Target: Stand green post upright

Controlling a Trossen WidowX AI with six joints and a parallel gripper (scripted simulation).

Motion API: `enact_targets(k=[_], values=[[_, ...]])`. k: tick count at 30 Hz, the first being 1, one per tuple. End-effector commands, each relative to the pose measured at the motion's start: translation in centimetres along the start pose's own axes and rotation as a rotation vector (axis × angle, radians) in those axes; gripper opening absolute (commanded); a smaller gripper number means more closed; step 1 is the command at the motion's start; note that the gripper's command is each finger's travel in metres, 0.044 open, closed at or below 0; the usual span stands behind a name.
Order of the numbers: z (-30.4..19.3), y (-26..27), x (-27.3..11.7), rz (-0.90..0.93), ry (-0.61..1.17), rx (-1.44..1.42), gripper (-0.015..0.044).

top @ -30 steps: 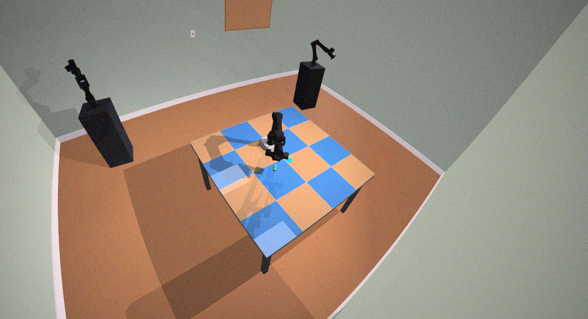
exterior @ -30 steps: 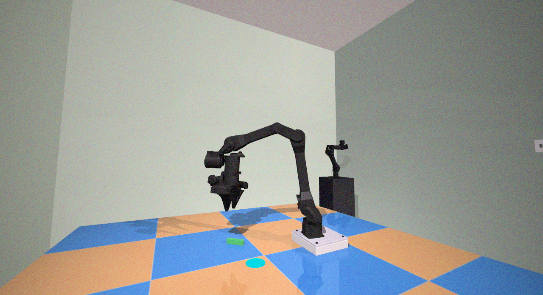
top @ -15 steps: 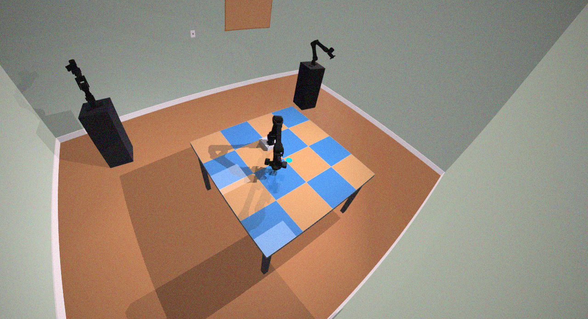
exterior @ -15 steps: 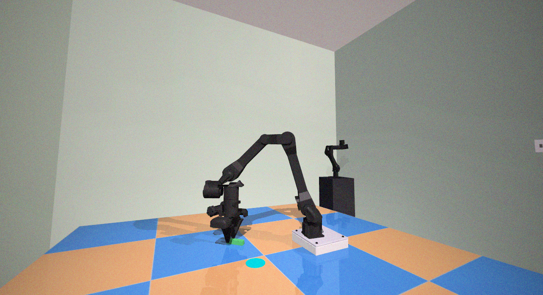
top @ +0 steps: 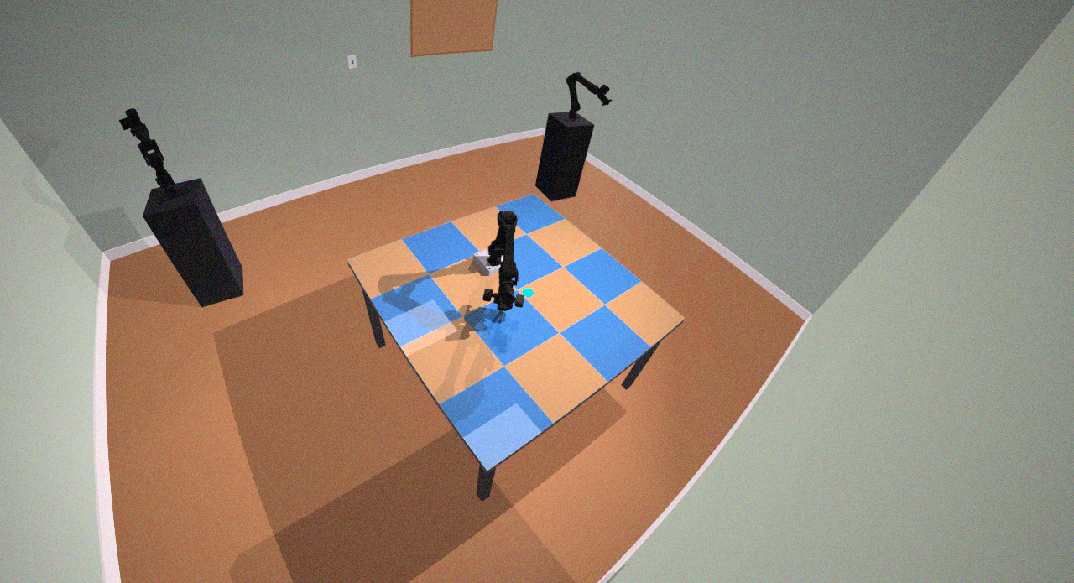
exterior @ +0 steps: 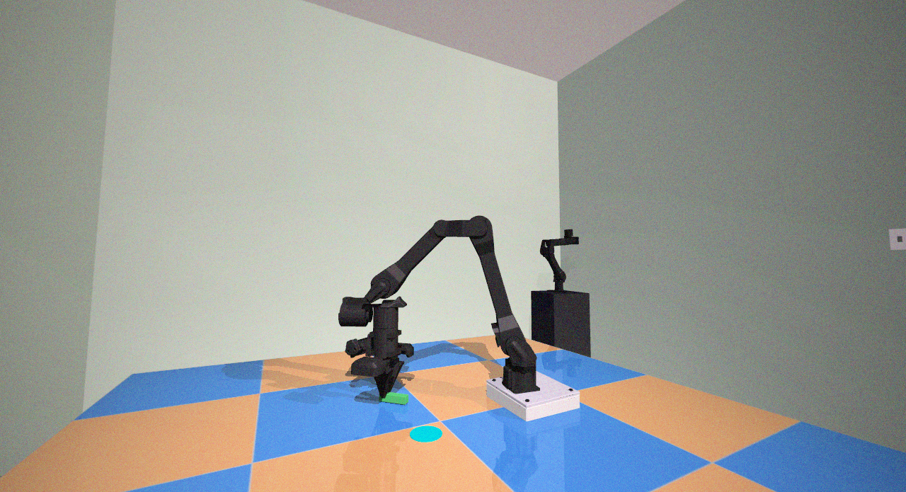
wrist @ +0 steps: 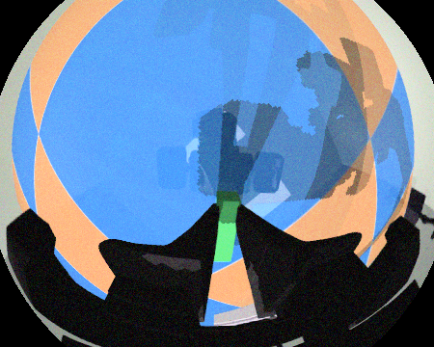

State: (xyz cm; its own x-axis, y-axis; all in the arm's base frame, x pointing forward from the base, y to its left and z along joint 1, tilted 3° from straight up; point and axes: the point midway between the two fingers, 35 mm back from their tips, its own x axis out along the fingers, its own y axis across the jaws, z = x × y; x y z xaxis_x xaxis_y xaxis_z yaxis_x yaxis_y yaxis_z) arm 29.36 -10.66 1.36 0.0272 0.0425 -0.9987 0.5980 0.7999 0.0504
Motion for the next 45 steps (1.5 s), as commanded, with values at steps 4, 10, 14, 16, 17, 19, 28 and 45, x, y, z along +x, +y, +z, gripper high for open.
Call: enact_targets(k=[4, 10, 14, 16, 17, 19, 28, 45], values=[[0.5, 0.1, -1.8, 0.001, -0.010, 0.007, 0.0022], [0.7, 0.2, -3.5, 0.001, -0.010, 0.005, 0.0022], [0.7, 0.2, -4.7, 0.000, -0.010, 0.004, 0.0022], [0.7, 0.2, -5.4, 0.000, -0.010, 0.004, 0.0022], [0.7, 0.2, -5.7, 0.000, -0.010, 0.004, 0.0022], [0.7, 0.2, -6.3, 0.000, -0.010, 0.003, 0.0022], [0.5, 0.2, -9.0, -0.001, -0.010, 0.001, 0.0022], [-0.8, 1.3, -11.7, -0.002, -0.009, -0.114, 0.0022]])
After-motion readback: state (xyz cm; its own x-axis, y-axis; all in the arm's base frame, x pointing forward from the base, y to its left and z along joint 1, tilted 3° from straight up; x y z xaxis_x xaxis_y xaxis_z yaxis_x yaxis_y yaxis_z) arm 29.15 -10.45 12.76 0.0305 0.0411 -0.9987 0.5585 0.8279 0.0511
